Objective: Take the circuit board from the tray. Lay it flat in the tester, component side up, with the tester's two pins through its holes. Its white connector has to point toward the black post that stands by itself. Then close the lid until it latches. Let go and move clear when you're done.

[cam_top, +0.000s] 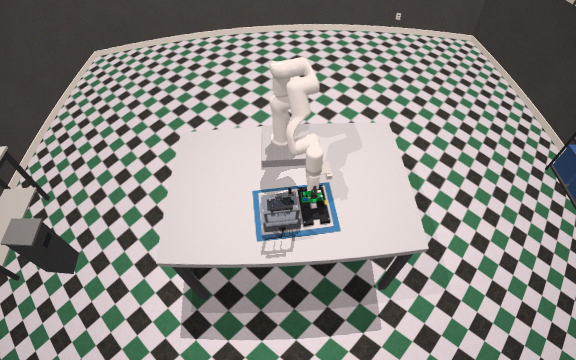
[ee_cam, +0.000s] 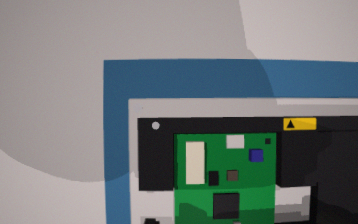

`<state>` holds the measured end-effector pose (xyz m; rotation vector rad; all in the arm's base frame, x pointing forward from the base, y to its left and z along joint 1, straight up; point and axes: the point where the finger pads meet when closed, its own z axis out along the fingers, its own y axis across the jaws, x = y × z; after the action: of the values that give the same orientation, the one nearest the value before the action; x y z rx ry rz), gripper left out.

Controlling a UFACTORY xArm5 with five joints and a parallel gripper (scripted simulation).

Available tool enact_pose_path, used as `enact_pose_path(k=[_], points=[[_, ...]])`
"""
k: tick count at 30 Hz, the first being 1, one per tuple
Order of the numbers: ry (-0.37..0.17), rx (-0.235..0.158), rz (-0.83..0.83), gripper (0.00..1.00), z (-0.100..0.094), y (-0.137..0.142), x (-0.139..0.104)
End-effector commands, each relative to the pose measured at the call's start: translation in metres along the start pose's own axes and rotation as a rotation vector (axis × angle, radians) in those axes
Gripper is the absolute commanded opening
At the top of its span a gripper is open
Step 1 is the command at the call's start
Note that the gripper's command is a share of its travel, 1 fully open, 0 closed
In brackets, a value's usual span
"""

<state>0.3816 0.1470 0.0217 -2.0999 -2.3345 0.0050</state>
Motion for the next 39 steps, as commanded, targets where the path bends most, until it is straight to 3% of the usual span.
enact_pose_path(k=[1,21,39], points=[[0.001,-0.003,0.0,1.0,-0.001,0.001,0.0],[0.001,-0.003,0.0,1.0,0.001,0.001,0.0],[0.001,-0.003,0.0,1.0,0.022,0.002,0.0]])
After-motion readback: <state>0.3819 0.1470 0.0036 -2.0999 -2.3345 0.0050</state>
